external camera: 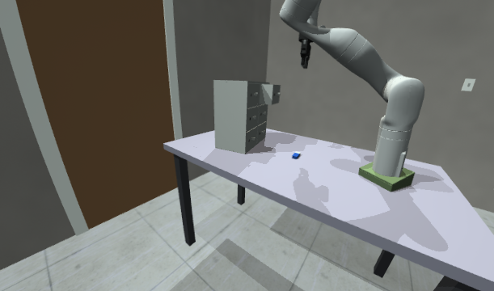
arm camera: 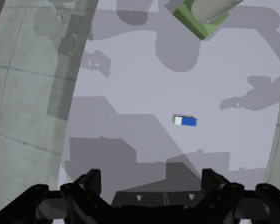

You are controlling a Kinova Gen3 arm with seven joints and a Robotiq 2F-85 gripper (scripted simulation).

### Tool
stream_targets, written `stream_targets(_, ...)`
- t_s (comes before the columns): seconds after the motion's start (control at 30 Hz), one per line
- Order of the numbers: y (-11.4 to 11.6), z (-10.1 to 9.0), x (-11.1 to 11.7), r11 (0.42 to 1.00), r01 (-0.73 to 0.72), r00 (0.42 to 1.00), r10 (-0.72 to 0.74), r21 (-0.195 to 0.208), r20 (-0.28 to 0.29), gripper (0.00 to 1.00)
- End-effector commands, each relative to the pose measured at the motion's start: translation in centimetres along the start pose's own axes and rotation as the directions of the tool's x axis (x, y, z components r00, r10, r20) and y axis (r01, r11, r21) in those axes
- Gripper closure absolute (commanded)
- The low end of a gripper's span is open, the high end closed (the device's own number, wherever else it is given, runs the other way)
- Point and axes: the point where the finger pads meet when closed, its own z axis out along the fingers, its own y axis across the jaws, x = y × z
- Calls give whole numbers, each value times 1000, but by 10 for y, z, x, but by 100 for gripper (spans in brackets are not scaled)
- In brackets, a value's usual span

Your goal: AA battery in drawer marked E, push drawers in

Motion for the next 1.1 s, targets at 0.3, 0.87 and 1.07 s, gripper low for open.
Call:
stream_targets(0.3,-10,4,32,1000,0,1000,0,-1,3,0)
stream_targets(0.87,-27,13,91,1000,3,1000,-3,-2,4,0)
stream_targets(1.07,-27,13,91,1000,3,1000,-3,-2,5,0)
